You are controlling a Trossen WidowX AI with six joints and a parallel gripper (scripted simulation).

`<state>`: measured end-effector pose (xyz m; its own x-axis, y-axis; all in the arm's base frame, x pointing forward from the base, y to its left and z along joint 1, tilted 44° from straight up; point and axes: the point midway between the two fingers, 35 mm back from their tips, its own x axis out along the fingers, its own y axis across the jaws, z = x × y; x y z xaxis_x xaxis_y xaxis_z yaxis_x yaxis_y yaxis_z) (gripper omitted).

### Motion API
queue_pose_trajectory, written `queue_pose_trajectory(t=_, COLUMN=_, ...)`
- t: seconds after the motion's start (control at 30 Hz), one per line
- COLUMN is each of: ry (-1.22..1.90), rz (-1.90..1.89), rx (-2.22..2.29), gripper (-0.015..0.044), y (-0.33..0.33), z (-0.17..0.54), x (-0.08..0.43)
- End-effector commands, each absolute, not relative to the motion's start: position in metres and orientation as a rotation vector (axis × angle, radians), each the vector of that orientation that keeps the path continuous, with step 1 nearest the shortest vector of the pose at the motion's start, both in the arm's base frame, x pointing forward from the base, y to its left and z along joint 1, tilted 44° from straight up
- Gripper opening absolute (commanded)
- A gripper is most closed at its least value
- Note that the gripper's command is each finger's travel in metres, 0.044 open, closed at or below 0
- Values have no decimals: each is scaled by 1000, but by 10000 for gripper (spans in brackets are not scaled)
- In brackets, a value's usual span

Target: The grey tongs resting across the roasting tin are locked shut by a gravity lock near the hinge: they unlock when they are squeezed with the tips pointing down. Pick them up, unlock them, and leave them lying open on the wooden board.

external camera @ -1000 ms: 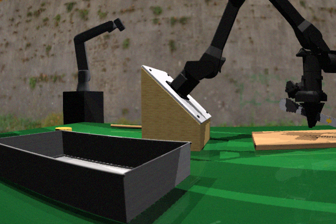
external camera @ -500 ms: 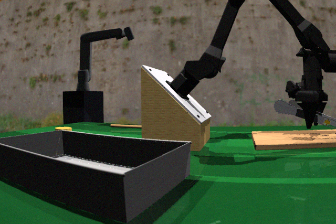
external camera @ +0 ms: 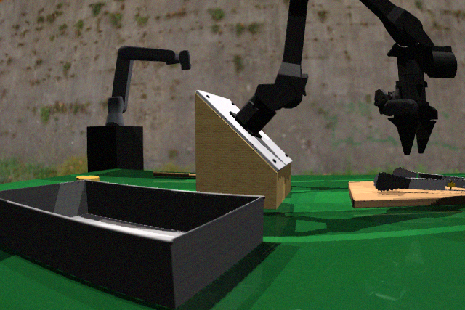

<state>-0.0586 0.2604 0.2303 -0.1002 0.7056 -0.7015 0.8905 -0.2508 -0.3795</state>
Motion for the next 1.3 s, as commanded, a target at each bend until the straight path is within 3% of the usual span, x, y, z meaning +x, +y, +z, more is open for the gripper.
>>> queue_pose_trajectory(t=0.0, ry=1775, rz=-1269, rx=1931, gripper=440, y=219, z=217, x=-53)
queue_pose_trajectory(t=0.23, ry=1798, rz=-1231, rx=1880, gripper=440, y=163, z=185, x=-43)
queue_pose_trajectory(t=1.27, ry=1805, rz=-1231, rx=1876, gripper=440, y=133, z=218, x=-34)
